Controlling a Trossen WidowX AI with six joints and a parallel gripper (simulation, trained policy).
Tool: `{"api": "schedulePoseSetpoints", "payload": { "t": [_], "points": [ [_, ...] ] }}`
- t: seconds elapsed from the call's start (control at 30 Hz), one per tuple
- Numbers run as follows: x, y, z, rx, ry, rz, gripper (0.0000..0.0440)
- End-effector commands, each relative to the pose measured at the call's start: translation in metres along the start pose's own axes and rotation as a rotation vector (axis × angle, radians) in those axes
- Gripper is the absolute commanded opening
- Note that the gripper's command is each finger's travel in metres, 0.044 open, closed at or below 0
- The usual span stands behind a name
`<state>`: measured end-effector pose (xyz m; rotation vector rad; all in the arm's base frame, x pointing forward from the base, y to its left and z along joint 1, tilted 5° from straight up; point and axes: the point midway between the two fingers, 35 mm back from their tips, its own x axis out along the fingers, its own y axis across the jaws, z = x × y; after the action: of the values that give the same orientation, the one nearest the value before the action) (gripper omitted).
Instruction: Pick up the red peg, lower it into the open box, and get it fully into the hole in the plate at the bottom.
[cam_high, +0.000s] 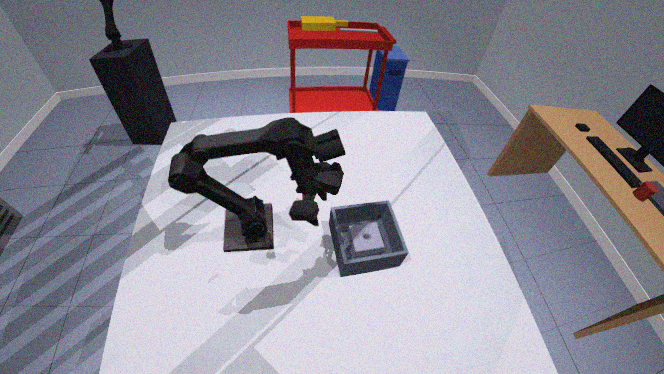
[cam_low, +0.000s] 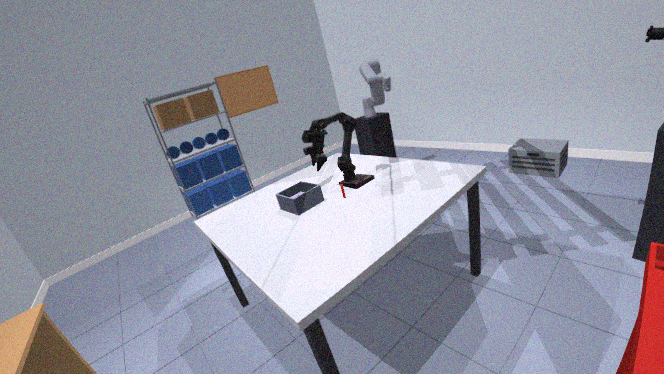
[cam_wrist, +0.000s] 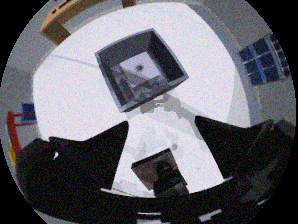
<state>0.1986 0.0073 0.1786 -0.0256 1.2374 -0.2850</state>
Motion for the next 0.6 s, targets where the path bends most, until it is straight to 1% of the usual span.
{"api": "schedulePoseSetpoints", "payload": {
  "t": [0.0, 0.3, 0.57],
  "points": [
    [0.003, 0.016, -0.01, 0.082, 0.059, 0.016, 0.044],
    [0.007, 0.061, -0.043, 0.285, 0.209, 0.027, 0.044],
    [0.018, 0.096, -0.072, 0.389, 0.303, 0.006, 0.044]
  ]
}}
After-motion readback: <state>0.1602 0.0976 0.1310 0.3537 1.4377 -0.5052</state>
